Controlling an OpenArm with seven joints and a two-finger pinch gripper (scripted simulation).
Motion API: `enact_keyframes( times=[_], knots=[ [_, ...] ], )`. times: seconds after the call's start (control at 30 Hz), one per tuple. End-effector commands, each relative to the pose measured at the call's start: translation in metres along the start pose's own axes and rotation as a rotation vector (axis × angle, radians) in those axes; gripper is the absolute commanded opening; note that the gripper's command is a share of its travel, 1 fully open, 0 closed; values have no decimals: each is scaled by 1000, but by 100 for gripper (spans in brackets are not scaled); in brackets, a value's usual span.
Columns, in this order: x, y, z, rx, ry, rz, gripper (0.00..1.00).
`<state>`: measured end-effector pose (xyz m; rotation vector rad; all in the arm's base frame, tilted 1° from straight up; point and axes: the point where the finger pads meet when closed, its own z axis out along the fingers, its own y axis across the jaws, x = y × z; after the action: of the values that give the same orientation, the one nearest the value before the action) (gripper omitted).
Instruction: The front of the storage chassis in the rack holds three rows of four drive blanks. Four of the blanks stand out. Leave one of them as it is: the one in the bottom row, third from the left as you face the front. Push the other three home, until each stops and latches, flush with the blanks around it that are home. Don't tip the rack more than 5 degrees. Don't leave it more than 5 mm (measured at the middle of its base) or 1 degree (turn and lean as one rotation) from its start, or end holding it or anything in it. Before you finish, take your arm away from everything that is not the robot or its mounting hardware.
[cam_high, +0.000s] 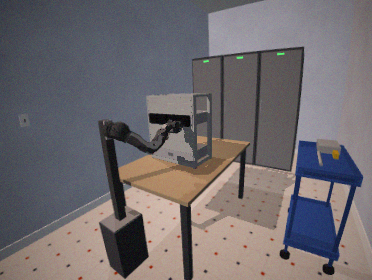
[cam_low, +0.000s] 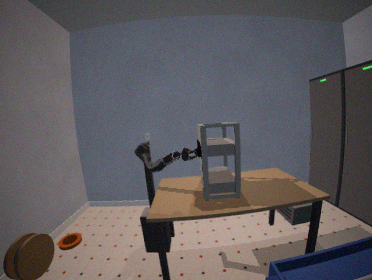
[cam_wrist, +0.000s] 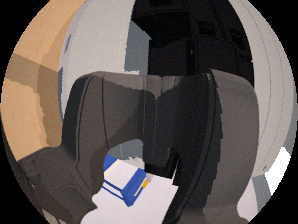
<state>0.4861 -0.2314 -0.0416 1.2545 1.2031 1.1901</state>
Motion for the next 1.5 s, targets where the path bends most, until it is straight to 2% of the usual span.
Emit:
enact_keyframes(
  times=[0.0,1.47],
  knots=[
    [4,11,2,-37,11,-2,0],
    [6,15,7,-38,11,-2,0]
  ],
)
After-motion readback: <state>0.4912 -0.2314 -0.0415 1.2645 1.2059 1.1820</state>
